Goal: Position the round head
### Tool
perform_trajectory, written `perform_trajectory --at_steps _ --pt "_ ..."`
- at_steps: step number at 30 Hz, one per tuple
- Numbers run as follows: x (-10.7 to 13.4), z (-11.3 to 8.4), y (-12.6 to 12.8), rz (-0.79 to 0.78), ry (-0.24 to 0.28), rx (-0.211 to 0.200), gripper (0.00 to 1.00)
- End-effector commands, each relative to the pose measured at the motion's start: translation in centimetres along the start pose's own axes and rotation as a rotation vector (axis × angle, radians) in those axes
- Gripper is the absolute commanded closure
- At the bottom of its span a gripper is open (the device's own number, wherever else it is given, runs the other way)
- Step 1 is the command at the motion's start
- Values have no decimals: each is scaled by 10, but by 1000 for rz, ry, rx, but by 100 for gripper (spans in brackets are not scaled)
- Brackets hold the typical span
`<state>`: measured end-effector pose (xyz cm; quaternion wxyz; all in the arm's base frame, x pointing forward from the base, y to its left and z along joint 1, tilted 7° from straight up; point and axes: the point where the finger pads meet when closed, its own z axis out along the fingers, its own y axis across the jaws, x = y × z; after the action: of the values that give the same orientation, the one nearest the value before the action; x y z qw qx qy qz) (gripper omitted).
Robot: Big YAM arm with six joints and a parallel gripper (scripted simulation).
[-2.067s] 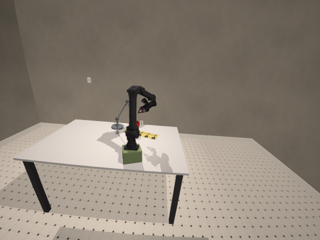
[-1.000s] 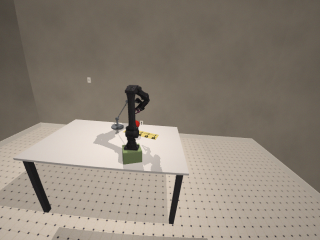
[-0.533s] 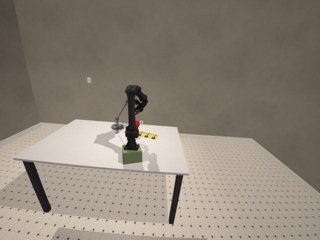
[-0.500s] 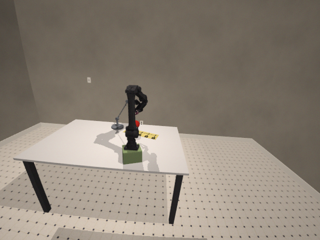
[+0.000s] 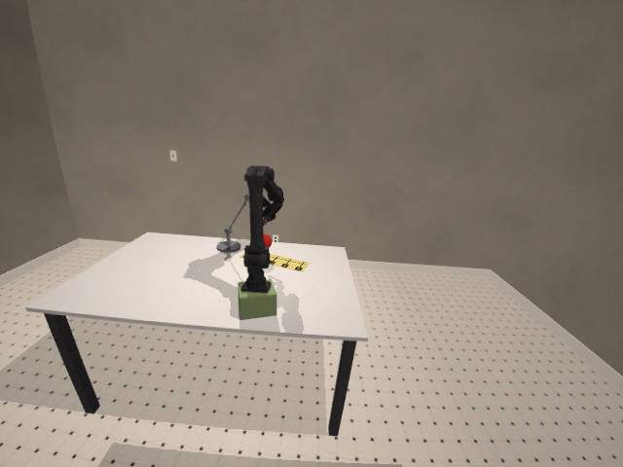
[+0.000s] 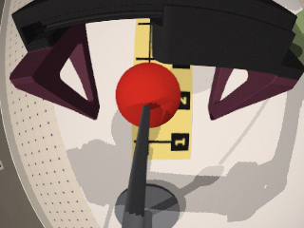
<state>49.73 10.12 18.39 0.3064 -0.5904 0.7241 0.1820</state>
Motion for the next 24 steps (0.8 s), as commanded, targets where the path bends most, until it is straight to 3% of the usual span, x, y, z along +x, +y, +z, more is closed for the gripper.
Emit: perform_trajectory --at_steps 1,24 --pt "-5 10 -4 0 -6 10 0" --pt "-6 27 -9 15 -11 17 0"
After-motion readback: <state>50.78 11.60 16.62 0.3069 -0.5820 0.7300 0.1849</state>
